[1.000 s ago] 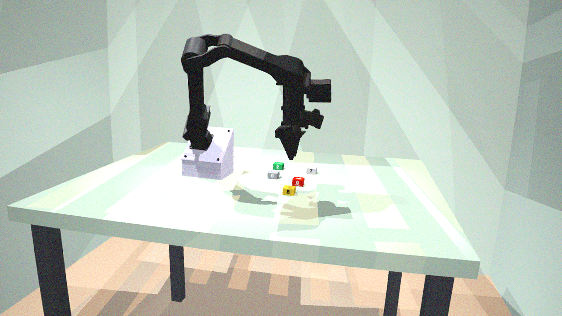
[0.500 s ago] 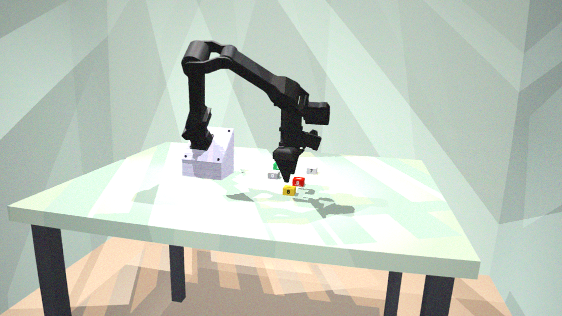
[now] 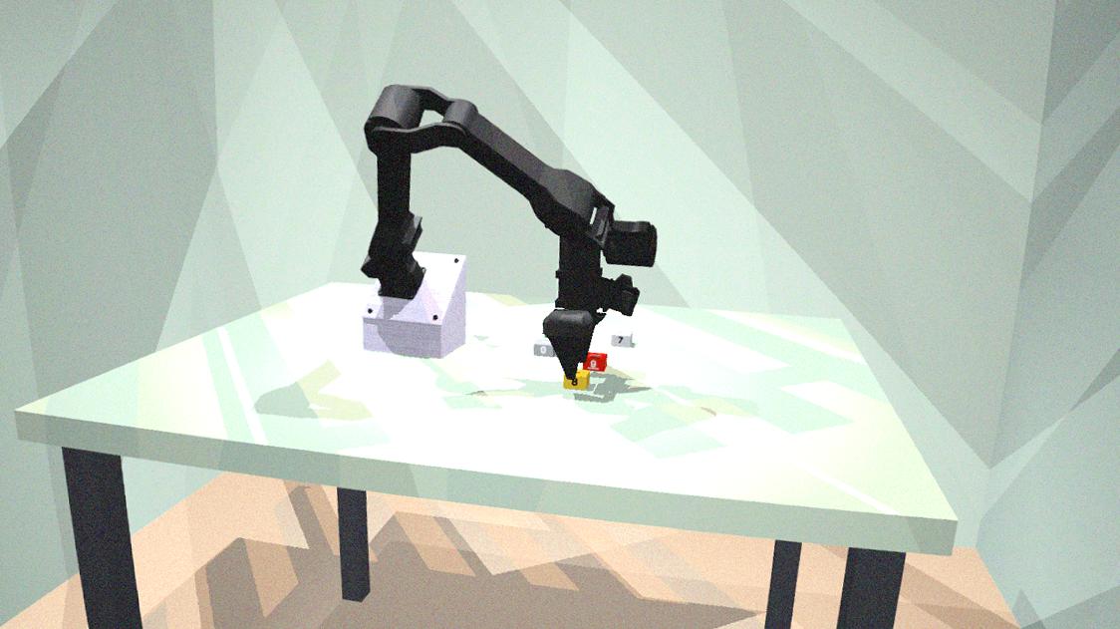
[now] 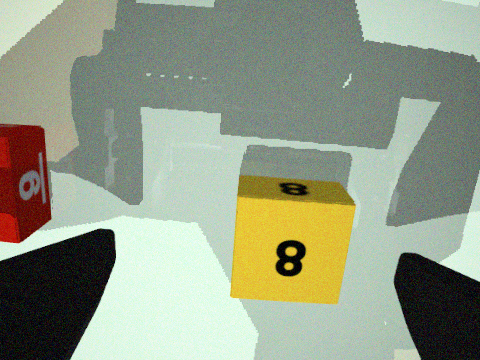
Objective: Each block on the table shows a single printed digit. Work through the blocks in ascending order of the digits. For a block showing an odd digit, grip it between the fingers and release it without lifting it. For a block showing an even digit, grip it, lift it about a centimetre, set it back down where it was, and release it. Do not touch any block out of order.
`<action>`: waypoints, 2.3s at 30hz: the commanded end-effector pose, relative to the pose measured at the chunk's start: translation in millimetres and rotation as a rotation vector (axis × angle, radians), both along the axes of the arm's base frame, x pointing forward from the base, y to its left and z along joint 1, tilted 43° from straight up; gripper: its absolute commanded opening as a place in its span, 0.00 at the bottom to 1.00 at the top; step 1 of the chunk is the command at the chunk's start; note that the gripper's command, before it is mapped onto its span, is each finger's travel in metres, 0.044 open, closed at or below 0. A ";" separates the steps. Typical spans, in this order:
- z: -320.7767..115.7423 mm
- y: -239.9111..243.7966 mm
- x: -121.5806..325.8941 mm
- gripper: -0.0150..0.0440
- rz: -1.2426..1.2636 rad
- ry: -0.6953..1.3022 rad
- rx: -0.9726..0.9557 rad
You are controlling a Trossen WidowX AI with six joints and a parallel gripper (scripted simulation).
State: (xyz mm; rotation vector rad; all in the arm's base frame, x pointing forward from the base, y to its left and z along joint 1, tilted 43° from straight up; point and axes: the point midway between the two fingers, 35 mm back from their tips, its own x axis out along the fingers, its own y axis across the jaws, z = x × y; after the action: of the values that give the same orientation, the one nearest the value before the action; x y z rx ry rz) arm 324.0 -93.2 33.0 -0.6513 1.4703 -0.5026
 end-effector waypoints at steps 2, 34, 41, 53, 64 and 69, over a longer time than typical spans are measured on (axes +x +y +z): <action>-8.4 -6.5 -2.7 0.93 0.000 0.014 -0.006; -8.2 -4.4 -1.8 0.46 0.005 0.014 0.002; -1.1 1.0 -2.7 0.46 0.002 0.014 -0.003; 2.4 3.6 -3.2 0.46 0.000 0.014 -0.005; -2.6 -1.0 -2.9 0.46 0.000 0.014 -0.006; -7.9 -6.0 -2.7 0.46 0.000 0.014 -0.006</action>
State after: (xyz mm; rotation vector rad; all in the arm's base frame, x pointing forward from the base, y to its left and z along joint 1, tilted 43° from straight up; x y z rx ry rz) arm 323.6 -94.9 31.0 -0.6540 1.4720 -0.5036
